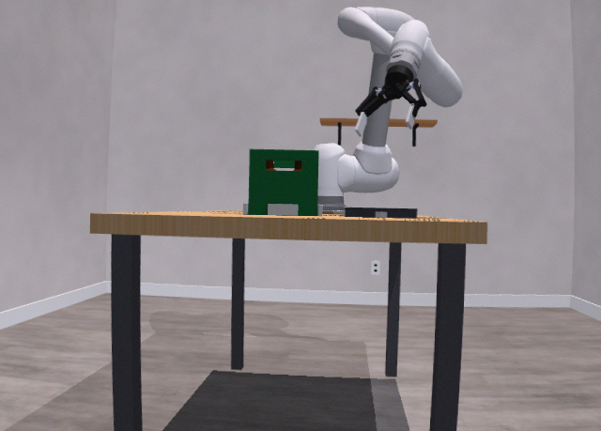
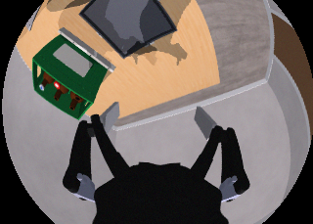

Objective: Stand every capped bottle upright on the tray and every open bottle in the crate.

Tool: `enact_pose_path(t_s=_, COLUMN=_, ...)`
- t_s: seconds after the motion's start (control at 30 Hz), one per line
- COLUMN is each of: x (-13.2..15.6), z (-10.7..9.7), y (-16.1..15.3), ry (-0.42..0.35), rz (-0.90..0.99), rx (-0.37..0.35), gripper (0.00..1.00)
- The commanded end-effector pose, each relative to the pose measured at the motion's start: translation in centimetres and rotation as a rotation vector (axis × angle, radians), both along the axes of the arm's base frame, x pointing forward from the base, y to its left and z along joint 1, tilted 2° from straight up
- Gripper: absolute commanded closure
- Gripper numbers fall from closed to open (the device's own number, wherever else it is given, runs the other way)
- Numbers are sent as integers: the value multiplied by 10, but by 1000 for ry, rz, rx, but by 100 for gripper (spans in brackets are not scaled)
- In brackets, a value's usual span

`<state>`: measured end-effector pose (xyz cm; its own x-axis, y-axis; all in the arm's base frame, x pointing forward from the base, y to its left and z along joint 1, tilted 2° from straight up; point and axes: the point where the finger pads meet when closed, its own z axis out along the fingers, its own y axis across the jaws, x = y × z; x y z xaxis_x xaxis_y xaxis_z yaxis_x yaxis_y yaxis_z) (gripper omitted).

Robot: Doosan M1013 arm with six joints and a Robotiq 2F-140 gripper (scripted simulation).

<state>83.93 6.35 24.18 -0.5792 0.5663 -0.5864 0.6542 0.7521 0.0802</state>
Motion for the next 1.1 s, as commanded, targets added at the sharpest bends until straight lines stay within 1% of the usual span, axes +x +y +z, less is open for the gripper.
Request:
enact_pose_path(t_s=0.0, x=-5, z=0, y=-3, ry=6, rz=-17, rx=12, gripper=0)
enact_pose_path(t_s=0.43, x=-39, z=-4, y=-29, ry=55, rz=-148, rx=103, gripper=0)
enact_pose_path(t_s=0.5, x=-39, z=-4, y=-29, ry=55, rz=-148, rx=103, gripper=0)
enact_pose_path(t_s=0.53, x=-34, z=-3, y=-27, ry=50, rz=-131, rx=91, gripper=0)
enact_pose_path(t_s=1.0, x=-71, z=-5, y=-55, ry=102, rz=-272, rx=189, gripper=0)
enact_pose_path(t_s=1.07, x=-71, z=-5, y=-55, ry=102, rz=-272, rx=189, gripper=0)
